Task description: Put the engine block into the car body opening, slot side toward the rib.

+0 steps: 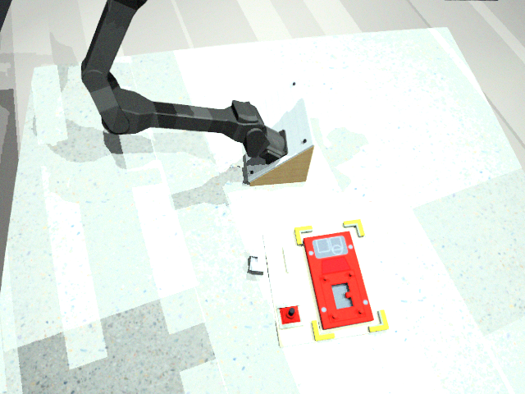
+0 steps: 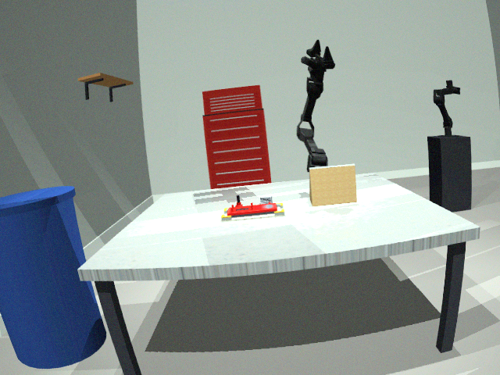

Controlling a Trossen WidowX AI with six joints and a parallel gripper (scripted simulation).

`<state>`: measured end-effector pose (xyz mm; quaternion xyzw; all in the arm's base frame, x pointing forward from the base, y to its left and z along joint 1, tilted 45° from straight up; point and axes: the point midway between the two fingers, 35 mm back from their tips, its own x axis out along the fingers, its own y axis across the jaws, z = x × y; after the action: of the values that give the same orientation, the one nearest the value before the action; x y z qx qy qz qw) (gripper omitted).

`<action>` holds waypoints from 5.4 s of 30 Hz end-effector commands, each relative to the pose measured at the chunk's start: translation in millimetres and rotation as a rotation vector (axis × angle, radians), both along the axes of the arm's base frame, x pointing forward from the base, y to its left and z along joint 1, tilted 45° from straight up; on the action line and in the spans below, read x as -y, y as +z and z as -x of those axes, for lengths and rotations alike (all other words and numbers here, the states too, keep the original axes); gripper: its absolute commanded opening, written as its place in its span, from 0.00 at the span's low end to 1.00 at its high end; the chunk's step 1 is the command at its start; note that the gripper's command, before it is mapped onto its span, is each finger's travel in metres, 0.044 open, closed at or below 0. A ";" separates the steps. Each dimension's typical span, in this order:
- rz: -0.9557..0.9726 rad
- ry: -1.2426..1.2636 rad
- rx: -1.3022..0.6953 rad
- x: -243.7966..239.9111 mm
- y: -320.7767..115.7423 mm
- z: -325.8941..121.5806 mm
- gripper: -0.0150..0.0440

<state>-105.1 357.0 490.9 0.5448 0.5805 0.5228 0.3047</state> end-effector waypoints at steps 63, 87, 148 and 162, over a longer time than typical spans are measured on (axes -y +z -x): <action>1.280 -0.419 1.274 43.4 -287.2 -326.1 1.00; 1.813 0.218 1.508 172.6 -365.7 -376.2 1.00; 1.633 1.696 1.200 399.7 -448.2 -349.9 1.00; 1.632 1.696 1.201 413.8 -462.1 -351.4 1.00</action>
<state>247.9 -51.3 33.7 -0.6383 0.6593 0.2106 0.3370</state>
